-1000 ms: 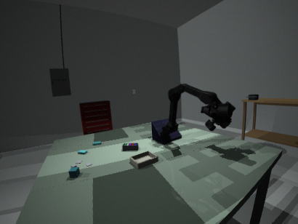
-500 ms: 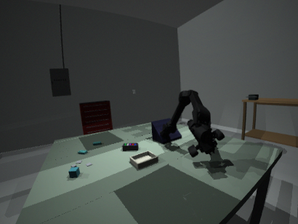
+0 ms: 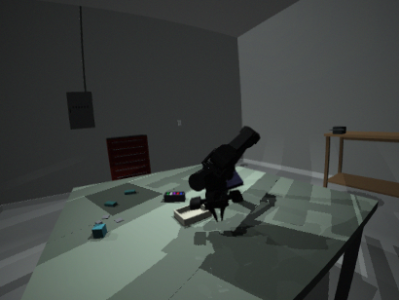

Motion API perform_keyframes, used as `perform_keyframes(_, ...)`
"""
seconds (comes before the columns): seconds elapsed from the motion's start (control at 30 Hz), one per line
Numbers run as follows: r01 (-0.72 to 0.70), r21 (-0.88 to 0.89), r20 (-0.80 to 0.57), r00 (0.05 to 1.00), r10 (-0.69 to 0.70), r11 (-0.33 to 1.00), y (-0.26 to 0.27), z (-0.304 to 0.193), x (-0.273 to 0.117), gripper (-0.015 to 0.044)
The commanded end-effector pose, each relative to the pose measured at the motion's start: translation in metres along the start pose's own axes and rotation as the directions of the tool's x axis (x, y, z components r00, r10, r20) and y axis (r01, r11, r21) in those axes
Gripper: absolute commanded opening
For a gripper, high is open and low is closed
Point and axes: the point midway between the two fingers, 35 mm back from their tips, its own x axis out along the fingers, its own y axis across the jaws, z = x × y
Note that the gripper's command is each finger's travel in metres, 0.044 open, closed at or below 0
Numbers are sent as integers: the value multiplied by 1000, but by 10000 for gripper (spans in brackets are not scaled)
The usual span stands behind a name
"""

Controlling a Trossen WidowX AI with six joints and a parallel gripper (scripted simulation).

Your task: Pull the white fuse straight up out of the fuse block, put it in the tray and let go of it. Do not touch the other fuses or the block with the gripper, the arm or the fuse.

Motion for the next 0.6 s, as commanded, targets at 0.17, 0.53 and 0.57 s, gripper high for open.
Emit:
perform_keyframes(0.17, 186, -22, -21, 982, -187, 982, -121, -60, -39, 66)
perform_keyframes(0.53, 163, 10, -96, 982, -161, 987, -216, -223, -82, 66)
perform_keyframes(0.57, 153, 12, -92, 984, -151, 988, -219, -240, -85, 66)
